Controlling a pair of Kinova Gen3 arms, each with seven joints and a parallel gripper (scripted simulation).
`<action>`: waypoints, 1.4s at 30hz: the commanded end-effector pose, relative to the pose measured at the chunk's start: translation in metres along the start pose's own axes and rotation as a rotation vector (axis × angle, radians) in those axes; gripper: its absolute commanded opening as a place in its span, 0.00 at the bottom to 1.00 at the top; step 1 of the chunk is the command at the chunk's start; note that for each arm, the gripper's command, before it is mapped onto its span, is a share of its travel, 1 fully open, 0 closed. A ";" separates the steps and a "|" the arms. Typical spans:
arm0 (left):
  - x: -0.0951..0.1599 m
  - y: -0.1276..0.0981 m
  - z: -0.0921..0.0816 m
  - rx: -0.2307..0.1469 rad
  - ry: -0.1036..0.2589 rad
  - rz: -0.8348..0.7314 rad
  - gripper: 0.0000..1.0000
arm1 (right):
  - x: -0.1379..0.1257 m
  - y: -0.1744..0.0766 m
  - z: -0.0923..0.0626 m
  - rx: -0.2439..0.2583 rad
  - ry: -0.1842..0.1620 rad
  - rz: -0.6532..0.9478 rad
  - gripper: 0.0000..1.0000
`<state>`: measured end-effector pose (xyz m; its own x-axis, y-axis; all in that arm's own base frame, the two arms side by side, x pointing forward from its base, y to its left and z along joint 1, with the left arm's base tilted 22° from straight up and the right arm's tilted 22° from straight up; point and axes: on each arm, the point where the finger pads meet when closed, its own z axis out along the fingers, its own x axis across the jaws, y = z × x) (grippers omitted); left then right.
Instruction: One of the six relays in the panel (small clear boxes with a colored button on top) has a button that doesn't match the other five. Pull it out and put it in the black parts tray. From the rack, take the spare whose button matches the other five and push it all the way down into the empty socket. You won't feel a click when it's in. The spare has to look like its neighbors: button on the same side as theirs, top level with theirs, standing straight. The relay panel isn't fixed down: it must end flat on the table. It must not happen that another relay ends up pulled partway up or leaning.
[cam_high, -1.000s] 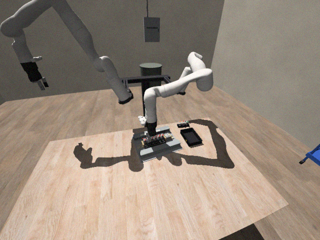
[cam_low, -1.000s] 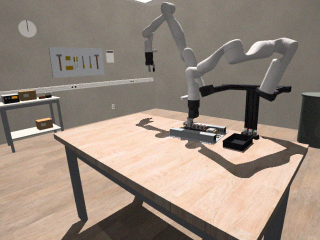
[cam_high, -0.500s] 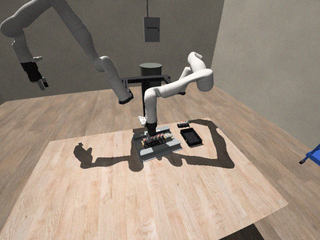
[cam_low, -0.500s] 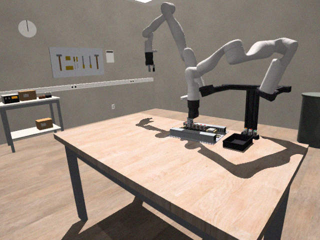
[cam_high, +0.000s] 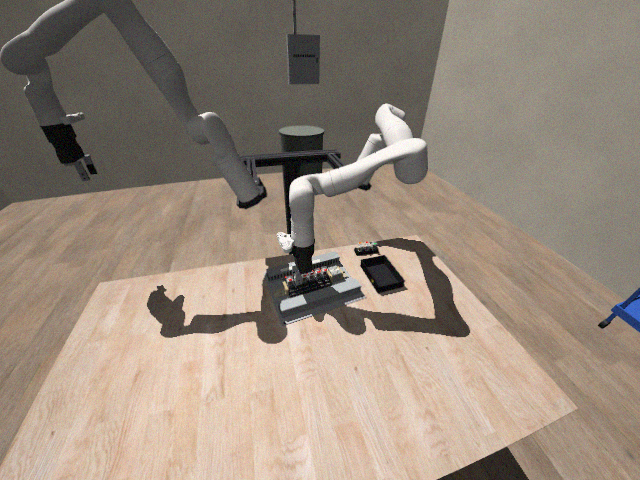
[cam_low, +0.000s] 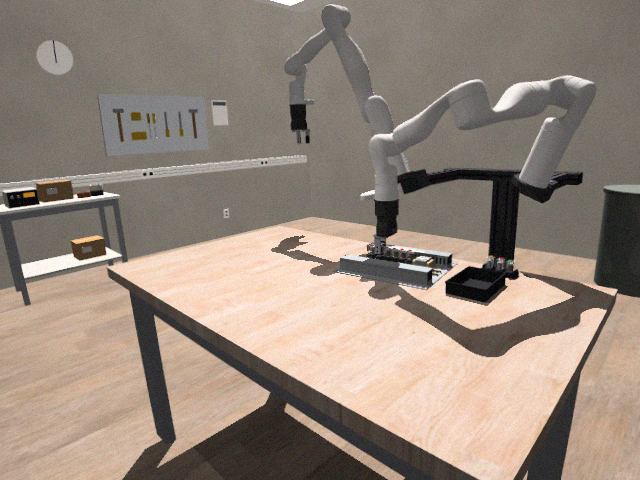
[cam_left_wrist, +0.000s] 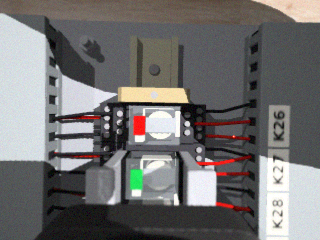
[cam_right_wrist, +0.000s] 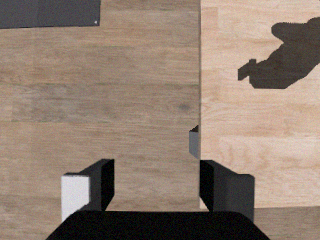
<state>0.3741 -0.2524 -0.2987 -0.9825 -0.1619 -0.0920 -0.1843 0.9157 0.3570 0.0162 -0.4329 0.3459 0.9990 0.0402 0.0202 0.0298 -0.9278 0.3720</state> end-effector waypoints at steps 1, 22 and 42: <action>-0.001 -0.001 -0.001 0.001 0.003 0.000 0.00 | 0.000 0.000 0.000 -0.001 0.000 0.000 1.00; -0.001 -0.001 -0.001 0.001 0.002 0.000 0.00 | 0.000 0.000 0.000 -0.001 0.000 0.000 1.00; 0.000 -0.001 -0.001 0.001 -0.019 0.000 0.00 | 0.000 0.000 0.000 -0.001 0.000 0.000 1.00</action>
<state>0.3737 -0.2525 -0.2984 -0.9820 -0.1564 -0.1056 -0.1843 0.9157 0.3571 0.0162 -0.4329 0.3459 0.9990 0.0402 0.0202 0.0298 -0.9278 0.3720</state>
